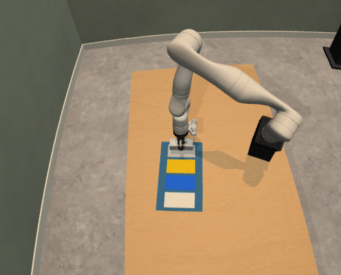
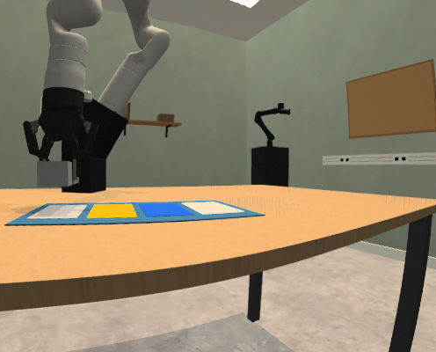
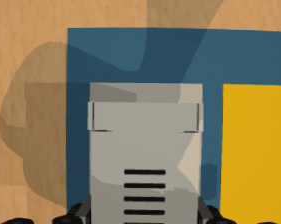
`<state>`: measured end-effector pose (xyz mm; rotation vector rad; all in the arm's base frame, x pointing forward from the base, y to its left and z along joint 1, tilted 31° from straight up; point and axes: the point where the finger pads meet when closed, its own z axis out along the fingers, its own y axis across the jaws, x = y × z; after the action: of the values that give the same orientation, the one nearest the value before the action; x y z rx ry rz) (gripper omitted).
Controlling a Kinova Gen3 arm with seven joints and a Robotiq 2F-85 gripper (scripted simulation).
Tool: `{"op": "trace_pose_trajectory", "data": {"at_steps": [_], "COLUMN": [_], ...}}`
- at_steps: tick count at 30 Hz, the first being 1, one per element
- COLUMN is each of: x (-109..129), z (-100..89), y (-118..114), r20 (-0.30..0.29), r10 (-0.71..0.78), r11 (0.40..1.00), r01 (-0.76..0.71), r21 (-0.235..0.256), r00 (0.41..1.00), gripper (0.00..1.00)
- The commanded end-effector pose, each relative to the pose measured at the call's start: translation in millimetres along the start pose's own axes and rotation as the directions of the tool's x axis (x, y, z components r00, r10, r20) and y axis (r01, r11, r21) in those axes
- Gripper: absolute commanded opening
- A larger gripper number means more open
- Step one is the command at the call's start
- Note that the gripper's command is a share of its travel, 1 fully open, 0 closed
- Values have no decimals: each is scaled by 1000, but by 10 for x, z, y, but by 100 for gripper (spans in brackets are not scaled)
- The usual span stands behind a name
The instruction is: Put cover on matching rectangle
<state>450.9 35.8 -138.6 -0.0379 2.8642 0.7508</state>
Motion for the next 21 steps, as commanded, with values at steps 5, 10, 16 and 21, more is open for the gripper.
{"op": "trace_pose_trajectory", "data": {"at_steps": [5,10,16,21], "x": [-6,-6,-6,-6], "z": [-109,-123,-126,-126], "y": [-4,-4,-4,-4], "r20": [1,1,1,1], "r10": [0,0,0,0], "r11": [1000,1000,1000,1000], "r01": [0,0,0,0], "r21": [1,1,1,1], "r00": [1000,1000,1000,1000], "gripper": [0,0,0,0]}}
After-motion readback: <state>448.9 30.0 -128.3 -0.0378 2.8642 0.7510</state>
